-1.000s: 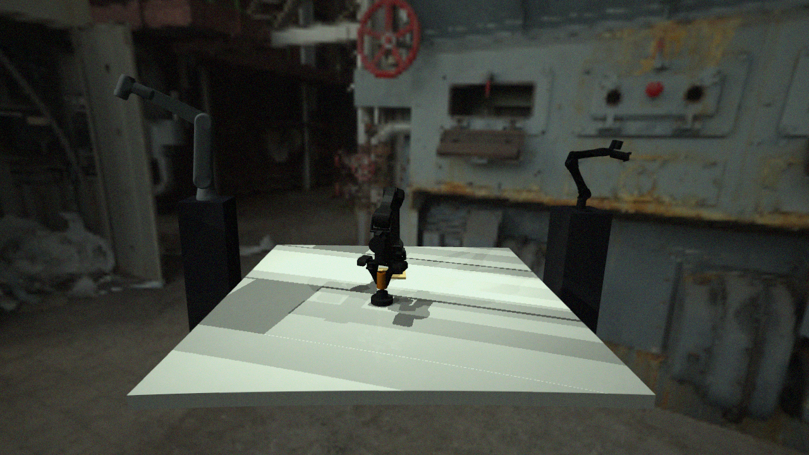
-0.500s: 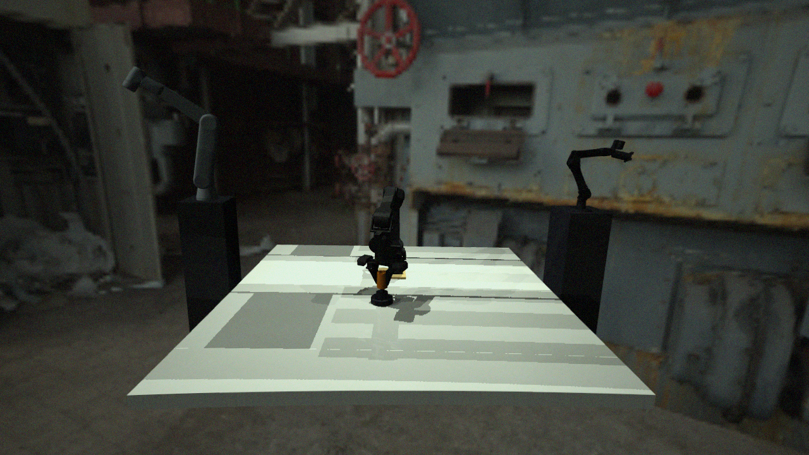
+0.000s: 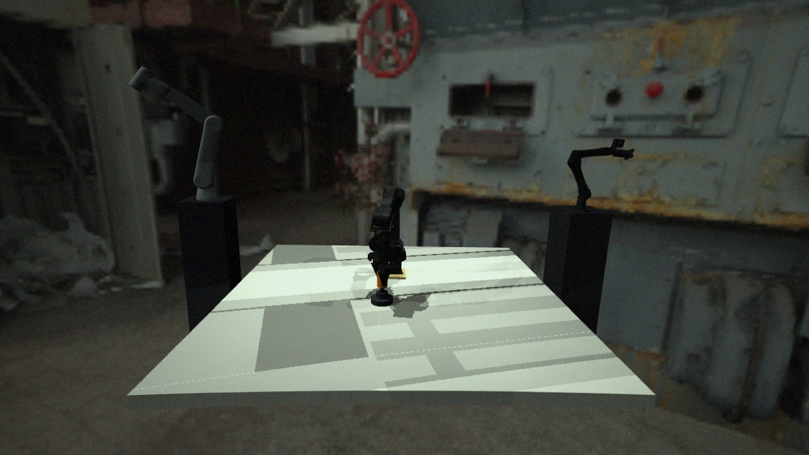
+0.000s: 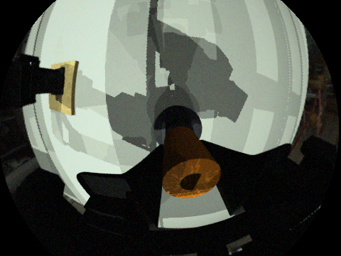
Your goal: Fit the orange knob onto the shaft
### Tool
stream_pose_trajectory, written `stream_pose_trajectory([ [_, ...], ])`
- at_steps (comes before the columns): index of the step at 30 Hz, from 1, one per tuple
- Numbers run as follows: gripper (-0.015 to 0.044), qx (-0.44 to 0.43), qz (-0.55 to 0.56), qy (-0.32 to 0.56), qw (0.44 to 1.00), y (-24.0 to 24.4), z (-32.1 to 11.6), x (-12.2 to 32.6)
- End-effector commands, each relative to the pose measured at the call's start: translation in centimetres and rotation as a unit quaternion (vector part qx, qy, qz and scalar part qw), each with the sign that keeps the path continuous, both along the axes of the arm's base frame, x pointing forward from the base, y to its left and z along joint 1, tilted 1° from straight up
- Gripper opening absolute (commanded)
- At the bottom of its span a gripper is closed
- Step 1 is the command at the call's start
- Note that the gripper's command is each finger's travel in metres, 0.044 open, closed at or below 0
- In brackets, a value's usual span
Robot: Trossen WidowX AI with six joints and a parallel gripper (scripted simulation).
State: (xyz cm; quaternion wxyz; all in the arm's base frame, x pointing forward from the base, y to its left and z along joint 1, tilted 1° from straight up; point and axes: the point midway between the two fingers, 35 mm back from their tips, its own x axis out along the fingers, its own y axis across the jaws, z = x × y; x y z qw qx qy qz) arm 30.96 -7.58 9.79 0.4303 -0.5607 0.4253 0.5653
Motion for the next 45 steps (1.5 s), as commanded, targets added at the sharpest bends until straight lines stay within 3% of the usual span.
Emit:
stream_pose_trajectory([
  [1,0.0,-0.002,-0.165,-0.003,0.986,-0.08,0.25,0.0],
  [7,0.0,-0.002,-0.366,-0.001,0.93,-0.11,0.16,0.16],
  [13,0.0,-0.001,-0.552,0.0,0.834,-0.14,0.06,0.34],
  [27,0.0,0.001,-0.867,0.004,0.498,-0.2,0.23,0.68],
  [45,0.0,0.001,-0.87,0.004,0.493,-0.25,0.09,0.63],
])
